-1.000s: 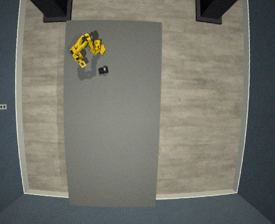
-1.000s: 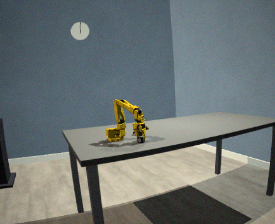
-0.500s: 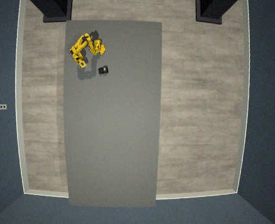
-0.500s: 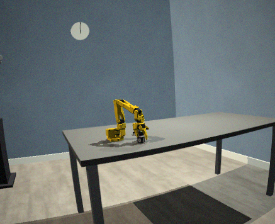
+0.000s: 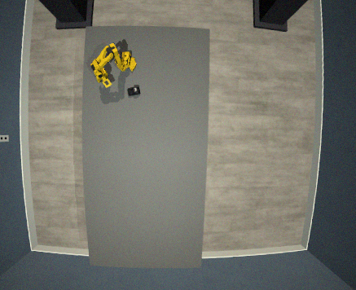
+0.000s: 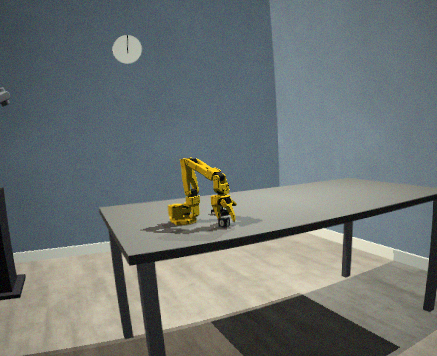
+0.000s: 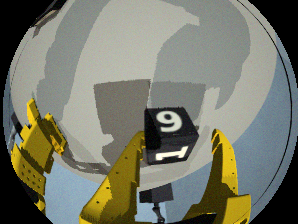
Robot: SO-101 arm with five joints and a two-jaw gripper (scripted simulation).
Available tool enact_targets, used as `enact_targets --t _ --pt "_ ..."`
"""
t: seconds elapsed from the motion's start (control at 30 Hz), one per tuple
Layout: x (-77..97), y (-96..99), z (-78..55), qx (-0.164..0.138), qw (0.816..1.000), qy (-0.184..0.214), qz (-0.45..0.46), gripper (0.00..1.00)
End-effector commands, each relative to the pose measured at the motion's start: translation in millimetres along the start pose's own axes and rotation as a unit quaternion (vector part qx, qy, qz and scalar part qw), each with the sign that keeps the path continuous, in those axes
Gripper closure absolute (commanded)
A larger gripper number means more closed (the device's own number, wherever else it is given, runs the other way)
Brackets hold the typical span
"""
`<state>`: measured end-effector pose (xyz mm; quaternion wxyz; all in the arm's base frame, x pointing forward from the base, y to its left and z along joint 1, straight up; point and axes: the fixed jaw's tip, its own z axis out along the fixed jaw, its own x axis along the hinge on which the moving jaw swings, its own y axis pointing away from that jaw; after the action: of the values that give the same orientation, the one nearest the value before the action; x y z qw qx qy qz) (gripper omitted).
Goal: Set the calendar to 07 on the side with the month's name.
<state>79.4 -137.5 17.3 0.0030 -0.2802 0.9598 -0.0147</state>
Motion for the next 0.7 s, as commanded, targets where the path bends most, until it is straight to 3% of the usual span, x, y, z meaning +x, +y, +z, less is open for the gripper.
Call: enact_targets --t 0.0,0.67 --pt "1.2 -3.3 -6.0 0.009 1.000 0.000 -0.001 0.64" --pt "1.2 -2.4 -58.9 0.009 1.000 0.000 -0.001 0.64"
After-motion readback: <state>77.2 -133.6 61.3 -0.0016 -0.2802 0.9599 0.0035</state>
